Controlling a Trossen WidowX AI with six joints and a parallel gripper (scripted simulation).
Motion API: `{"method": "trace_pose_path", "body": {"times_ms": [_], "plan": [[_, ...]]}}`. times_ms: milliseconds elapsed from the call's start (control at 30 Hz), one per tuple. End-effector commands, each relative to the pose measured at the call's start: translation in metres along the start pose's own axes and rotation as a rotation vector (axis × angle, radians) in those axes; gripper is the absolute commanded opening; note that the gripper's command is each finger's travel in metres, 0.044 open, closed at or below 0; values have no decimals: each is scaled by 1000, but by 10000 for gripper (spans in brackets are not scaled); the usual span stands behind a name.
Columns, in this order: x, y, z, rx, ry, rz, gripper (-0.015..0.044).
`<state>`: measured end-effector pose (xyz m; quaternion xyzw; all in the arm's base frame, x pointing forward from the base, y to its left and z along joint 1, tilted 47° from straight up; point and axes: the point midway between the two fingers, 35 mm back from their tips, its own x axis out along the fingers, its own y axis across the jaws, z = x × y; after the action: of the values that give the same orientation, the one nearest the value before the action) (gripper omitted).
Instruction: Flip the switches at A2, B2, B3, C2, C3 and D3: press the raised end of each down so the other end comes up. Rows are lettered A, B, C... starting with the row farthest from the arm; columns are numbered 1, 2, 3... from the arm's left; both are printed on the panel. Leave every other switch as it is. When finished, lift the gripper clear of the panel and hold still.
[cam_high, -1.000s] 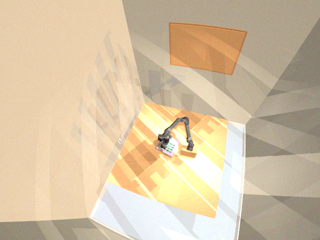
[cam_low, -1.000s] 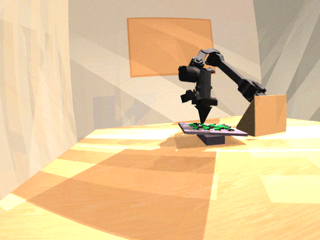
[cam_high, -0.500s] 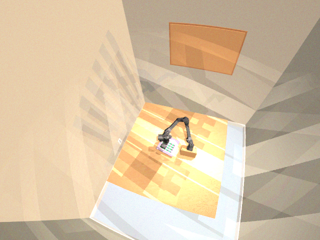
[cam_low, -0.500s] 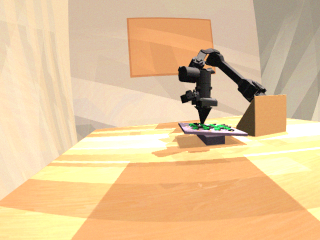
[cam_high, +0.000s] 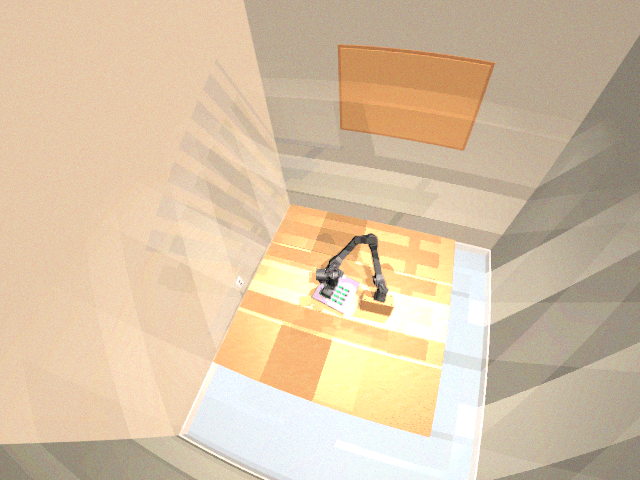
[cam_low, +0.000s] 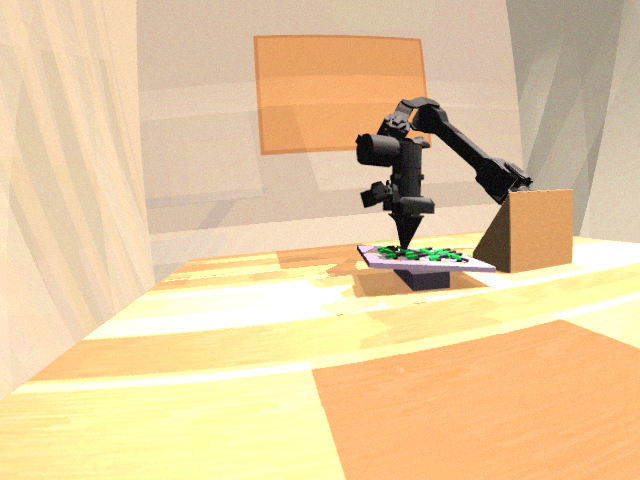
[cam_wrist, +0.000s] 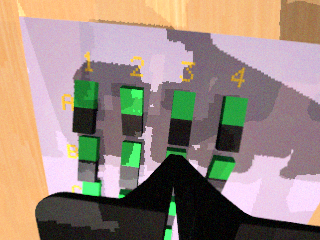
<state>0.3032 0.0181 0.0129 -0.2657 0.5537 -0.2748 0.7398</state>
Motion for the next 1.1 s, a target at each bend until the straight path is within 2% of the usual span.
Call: {"method": "trace_pose_path", "body": {"times_ms": [0, 233, 367, 433, 533, 700, 800, 900, 1067], "plan": [[1, 0, -1, -5, 0, -3, 0], [-2, 0, 0, -1, 0, 0, 0], [-53, 1, -2, -5, -20, 1, 0], [-63, 1, -3, -6, -24, 0, 0], [-63, 3, -6, -6, -24, 0, 0], [-62, 33, -44, -7, -23, 2, 0], [-60, 33, -44, -7, -21, 2, 0], [-30, 33, -42, -6, 0, 1, 0], [-26, 33, -42, -6, 2, 0, 0]]}}
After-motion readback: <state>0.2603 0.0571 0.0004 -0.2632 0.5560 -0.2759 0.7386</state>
